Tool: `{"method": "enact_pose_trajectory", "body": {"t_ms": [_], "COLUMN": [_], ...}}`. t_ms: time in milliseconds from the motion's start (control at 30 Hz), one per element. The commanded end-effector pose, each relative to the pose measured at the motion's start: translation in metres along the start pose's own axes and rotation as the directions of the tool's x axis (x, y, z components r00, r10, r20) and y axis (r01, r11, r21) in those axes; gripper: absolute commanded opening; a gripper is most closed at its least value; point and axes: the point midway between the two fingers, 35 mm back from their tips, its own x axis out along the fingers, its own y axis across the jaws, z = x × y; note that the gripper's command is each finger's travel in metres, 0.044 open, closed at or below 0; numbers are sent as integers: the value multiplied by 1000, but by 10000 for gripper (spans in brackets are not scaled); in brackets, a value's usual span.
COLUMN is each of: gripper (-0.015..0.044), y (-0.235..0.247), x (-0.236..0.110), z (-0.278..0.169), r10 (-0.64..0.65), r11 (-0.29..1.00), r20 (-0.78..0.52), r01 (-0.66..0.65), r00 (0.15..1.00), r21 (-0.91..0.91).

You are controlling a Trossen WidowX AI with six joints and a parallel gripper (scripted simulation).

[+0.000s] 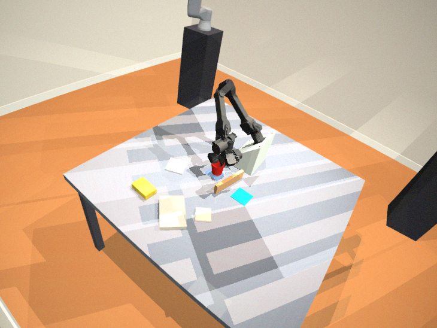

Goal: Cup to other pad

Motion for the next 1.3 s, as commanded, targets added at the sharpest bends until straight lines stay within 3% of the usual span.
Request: {"method": "enact_pose_trajectory", "body": {"t_ms": [0,733,1267], "gripper": [0,0,0], "y": [-3,0,0], "x": [-12,-72,-71], "z": [3,5,4], "r10": [-6,-8,-7], "r11": [1000,1000,1000], "r20": [8,4,0], "r01": [6,8,7], "r00": [1000,1000,1000], "r21": [4,2,0]}}
